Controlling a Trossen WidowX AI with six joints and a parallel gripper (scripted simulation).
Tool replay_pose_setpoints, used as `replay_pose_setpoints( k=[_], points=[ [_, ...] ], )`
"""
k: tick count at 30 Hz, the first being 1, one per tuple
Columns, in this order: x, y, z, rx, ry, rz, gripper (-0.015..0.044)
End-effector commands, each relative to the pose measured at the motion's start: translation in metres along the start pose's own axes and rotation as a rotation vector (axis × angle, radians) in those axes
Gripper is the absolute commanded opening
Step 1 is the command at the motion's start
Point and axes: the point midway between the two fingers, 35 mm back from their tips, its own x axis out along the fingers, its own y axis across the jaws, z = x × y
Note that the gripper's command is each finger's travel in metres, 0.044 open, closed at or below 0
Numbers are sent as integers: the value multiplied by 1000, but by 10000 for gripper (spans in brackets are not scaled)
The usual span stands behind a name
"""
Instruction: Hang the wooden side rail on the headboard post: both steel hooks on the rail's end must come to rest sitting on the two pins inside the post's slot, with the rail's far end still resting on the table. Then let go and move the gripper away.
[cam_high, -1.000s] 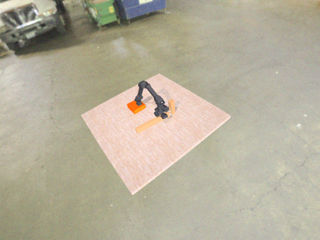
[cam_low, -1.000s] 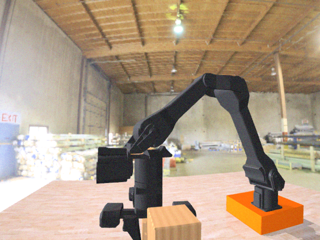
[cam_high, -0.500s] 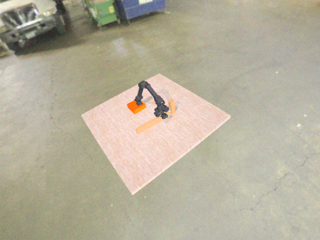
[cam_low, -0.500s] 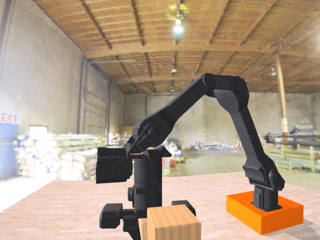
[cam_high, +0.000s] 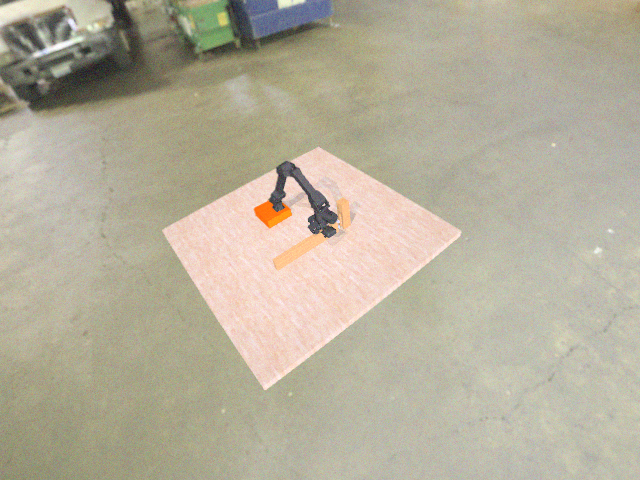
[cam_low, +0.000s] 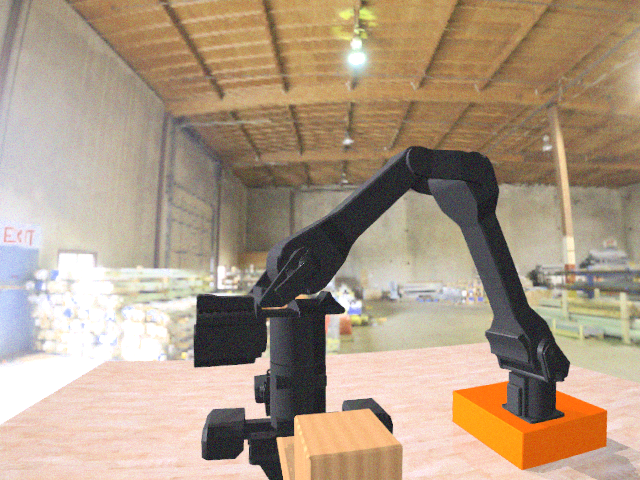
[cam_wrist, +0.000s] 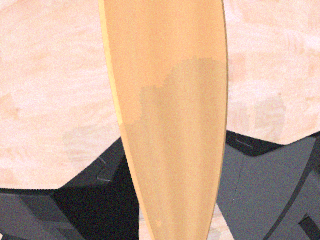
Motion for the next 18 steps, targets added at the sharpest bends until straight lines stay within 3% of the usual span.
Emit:
replay_pose_setpoints(
  k=[1, 18],
  points=[
    [-1, -3, 0, -18, -5, -1, 0],
    [0, -4, 0, -10, 0, 2, 0]
  ],
)
